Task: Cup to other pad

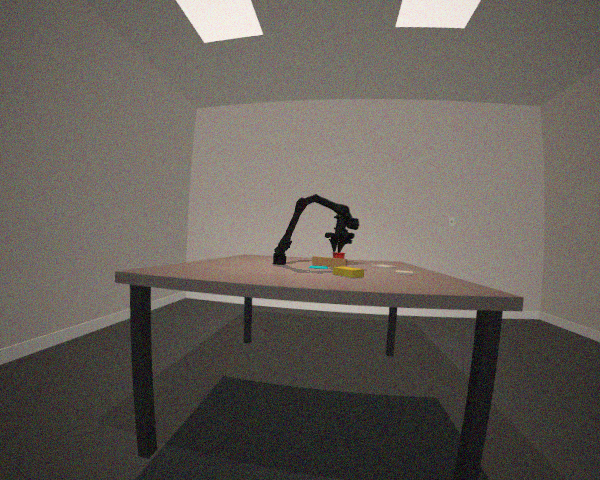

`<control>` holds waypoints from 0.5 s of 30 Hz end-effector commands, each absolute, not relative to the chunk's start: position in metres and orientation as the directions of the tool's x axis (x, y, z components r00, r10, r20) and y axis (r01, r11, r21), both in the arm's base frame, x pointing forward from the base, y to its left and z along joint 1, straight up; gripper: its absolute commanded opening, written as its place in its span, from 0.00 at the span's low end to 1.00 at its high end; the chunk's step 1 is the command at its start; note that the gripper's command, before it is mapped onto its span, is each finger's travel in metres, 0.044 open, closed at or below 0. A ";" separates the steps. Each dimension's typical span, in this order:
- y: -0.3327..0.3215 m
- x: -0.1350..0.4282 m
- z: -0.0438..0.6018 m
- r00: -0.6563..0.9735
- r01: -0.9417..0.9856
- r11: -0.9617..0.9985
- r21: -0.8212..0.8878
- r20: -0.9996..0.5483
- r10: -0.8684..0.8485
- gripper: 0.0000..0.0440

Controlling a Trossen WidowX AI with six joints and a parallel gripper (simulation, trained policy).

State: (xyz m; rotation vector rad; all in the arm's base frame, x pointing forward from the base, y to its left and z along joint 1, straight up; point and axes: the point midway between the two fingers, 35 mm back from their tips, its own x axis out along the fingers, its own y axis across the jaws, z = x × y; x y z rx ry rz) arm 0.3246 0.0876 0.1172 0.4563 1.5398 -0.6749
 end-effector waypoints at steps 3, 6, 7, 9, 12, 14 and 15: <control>0.086 0.322 0.095 -0.118 0.634 0.753 -0.175 -0.985 -0.129 0.43; 0.085 0.321 0.083 -0.130 0.619 0.763 -0.185 -0.983 -0.132 0.43; 0.085 0.321 0.079 -0.133 0.613 0.768 -0.187 -0.982 -0.133 0.43; 0.085 0.320 0.071 -0.141 0.600 0.777 -0.191 -0.981 -0.133 0.43; 0.085 0.319 0.062 -0.146 0.577 0.793 -0.194 -0.980 -0.133 0.31; 0.083 0.318 0.057 -0.147 0.562 0.803 -0.197 -0.979 -0.138 0.20; 0.083 0.317 0.056 -0.148 0.556 0.807 -0.199 -0.979 -0.140 0.14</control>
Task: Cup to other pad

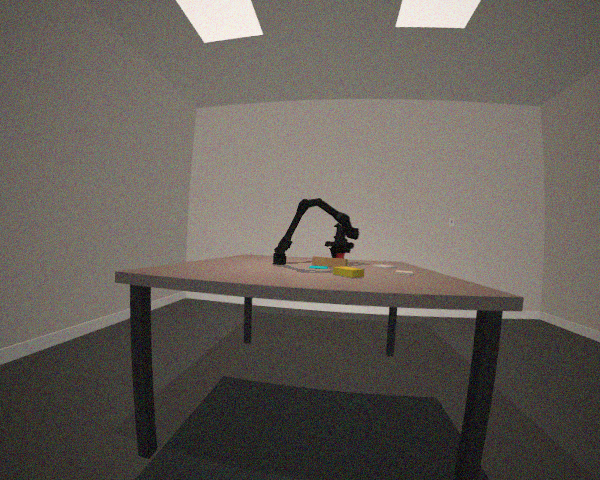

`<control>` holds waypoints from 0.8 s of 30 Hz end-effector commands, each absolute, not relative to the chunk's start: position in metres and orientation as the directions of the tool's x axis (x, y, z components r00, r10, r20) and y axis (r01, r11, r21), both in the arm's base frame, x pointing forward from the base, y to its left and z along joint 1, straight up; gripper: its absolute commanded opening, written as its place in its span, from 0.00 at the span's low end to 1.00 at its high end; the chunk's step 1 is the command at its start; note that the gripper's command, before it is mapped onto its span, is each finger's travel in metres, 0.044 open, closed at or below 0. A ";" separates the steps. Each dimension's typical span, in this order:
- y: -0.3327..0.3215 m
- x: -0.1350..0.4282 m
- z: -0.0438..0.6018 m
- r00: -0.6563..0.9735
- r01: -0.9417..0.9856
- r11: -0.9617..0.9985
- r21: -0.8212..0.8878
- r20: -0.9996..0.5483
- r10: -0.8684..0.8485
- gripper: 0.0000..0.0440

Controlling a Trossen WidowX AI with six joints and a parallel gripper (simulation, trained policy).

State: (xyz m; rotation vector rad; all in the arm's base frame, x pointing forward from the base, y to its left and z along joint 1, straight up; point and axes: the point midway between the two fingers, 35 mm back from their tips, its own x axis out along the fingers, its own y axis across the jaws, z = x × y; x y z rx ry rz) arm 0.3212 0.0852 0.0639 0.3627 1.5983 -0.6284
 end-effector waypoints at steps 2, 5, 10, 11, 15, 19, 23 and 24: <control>0.082 0.317 0.056 -0.147 0.548 0.812 -0.201 -0.979 -0.143 0.04; 0.080 0.315 0.058 -0.146 0.544 0.814 -0.203 -0.978 -0.146 0.00; 0.079 0.315 0.063 -0.146 0.554 0.808 -0.200 -0.979 -0.142 0.00; 0.079 0.315 0.064 -0.146 0.556 0.807 -0.199 -0.979 -0.141 0.00; 0.078 0.314 0.071 -0.143 0.569 0.799 -0.195 -0.980 -0.137 0.00; 0.076 0.312 0.080 -0.141 0.586 0.788 -0.191 -0.981 -0.132 0.01; 0.072 0.309 0.093 -0.136 0.608 0.773 -0.181 -0.983 -0.123 0.02; 0.071 0.308 0.097 -0.133 0.614 0.769 -0.177 -0.984 -0.120 0.02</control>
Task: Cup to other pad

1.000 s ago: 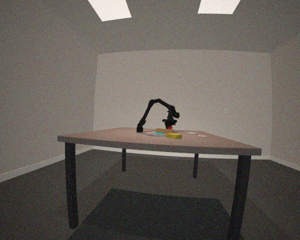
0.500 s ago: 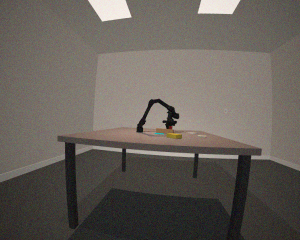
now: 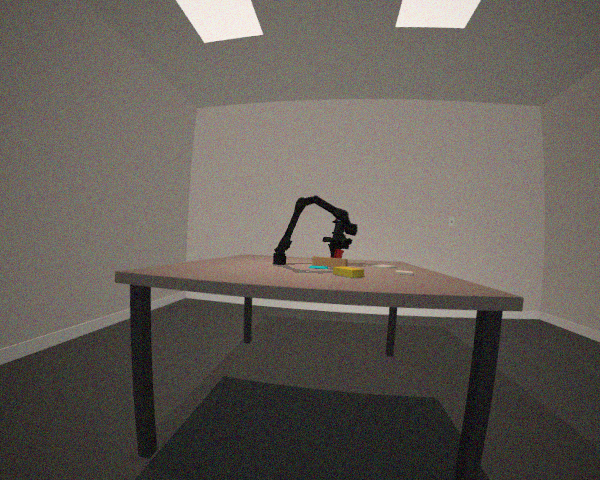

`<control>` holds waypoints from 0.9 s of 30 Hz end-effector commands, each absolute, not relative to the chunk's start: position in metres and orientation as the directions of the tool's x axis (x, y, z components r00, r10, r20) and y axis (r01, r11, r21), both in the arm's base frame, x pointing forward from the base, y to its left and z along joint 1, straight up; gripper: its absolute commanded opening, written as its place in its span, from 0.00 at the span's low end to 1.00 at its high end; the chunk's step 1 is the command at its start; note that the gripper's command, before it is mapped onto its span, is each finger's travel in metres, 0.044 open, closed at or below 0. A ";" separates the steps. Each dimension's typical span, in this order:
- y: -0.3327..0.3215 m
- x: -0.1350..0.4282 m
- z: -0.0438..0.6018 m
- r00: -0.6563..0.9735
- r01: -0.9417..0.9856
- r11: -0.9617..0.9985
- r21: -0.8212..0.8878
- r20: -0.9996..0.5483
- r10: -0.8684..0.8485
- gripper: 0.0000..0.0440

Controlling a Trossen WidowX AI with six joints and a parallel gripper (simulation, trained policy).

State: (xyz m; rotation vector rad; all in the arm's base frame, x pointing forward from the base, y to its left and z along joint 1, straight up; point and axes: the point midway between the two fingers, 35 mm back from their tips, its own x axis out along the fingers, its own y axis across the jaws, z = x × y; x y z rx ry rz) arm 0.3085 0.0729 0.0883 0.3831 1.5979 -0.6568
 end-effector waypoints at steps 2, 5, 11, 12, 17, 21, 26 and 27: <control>0.069 0.307 0.105 -0.126 0.628 0.760 -0.168 -0.985 -0.114 0.02; 0.065 0.306 0.117 -0.114 0.649 0.745 -0.154 -0.988 -0.105 0.01; 0.055 0.307 0.136 -0.087 0.692 0.711 -0.125 -0.992 -0.090 0.00; 0.053 0.307 0.139 -0.082 0.699 0.705 -0.121 -0.993 -0.088 0.00; 0.042 0.309 0.149 -0.056 0.731 0.676 -0.097 -0.995 -0.082 0.00; 0.031 0.310 0.155 -0.035 0.753 0.653 -0.078 -0.996 -0.078 0.00; 0.017 0.310 0.160 -0.011 0.779 0.624 -0.056 -0.997 -0.077 0.00; 0.014 0.310 0.161 -0.006 0.784 0.619 -0.052 -0.997 -0.077 0.00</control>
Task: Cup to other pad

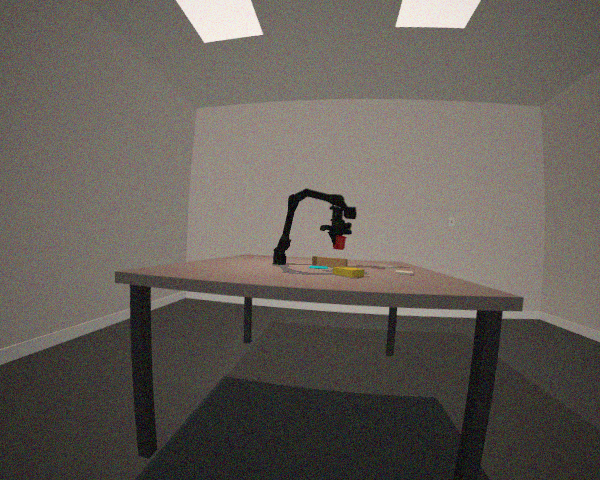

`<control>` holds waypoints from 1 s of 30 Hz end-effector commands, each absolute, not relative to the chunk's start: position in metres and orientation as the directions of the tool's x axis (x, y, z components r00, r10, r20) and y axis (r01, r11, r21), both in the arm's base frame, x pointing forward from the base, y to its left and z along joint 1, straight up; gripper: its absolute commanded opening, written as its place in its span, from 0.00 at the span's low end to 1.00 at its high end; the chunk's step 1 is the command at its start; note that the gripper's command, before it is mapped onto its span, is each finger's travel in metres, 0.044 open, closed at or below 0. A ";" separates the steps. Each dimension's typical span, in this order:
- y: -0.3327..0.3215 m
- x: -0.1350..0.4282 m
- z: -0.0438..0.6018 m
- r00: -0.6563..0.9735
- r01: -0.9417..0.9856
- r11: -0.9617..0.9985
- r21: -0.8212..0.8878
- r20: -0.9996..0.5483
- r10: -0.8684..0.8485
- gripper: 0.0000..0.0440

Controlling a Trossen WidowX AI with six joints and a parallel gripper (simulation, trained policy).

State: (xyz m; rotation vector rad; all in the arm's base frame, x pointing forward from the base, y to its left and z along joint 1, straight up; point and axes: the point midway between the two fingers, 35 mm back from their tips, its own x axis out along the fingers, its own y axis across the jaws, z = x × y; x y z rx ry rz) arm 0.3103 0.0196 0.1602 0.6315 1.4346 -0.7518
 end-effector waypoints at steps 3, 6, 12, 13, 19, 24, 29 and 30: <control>0.005 0.309 0.164 0.007 0.797 0.603 -0.041 -0.997 -0.077 0.00; -0.004 0.307 0.165 0.019 0.809 0.588 -0.031 -0.997 -0.078 0.00; -0.020 0.303 0.166 0.038 0.830 0.558 -0.015 -0.996 -0.083 0.00; -0.023 0.303 0.166 0.041 0.833 0.553 -0.012 -0.996 -0.083 0.00; -0.037 0.298 0.164 0.054 0.851 0.525 0.000 -0.995 -0.089 0.00; -0.049 0.293 0.161 0.063 0.865 0.501 0.007 -0.994 -0.093 0.00; -0.059 0.288 0.156 0.069 0.878 0.479 0.013 -0.993 -0.098 0.00; -0.061 0.287 0.155 0.070 0.880 0.474 0.014 -0.993 -0.099 0.00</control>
